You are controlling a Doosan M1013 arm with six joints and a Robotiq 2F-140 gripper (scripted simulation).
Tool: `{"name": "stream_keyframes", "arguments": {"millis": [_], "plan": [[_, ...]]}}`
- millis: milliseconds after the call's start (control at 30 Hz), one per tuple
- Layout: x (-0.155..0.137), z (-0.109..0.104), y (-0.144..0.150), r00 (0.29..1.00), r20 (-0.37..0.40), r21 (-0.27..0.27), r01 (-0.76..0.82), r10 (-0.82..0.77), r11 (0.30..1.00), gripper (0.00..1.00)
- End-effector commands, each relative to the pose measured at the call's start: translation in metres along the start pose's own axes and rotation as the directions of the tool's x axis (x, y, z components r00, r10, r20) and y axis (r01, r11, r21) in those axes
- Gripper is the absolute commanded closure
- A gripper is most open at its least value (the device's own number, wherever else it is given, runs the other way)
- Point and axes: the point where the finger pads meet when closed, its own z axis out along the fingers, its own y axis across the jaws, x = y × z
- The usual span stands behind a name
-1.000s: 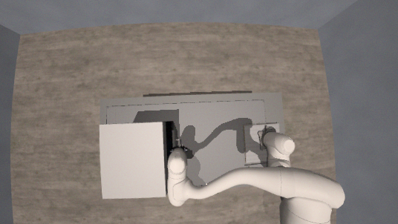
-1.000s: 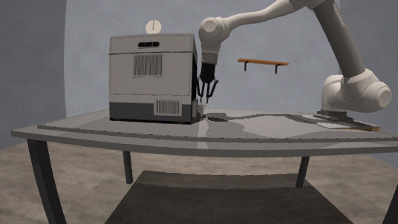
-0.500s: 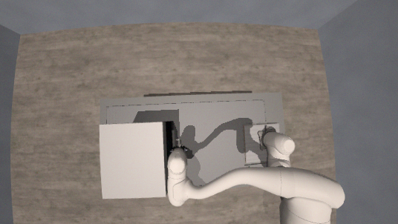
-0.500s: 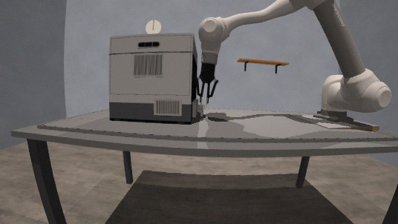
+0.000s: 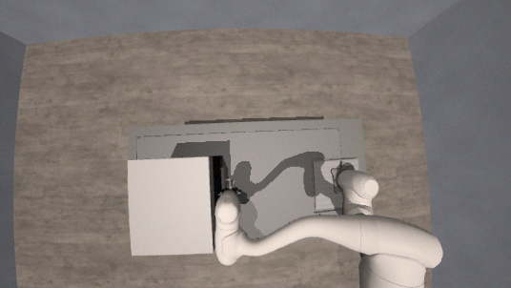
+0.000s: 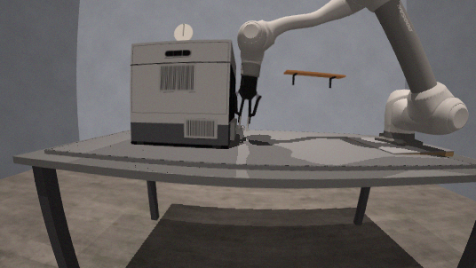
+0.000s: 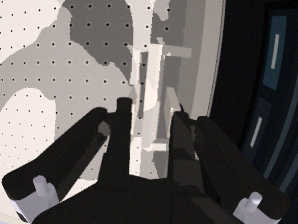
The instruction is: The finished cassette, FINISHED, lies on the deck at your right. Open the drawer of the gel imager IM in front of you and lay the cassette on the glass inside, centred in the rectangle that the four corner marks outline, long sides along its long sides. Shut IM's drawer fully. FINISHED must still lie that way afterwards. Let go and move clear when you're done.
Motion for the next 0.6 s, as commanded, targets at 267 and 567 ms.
{"name": "stream_keyframes", "arguments": {"millis": [267, 567], "plan": [[0.000, -0.008, 0.000, 1.000, 0.000, 0.000, 0.000, 0.000, 1.000, 0.73], [0.000, -0.015, 0.000, 1.000, 0.000, 0.000, 0.000, 0.000, 1.000, 0.73]]}}
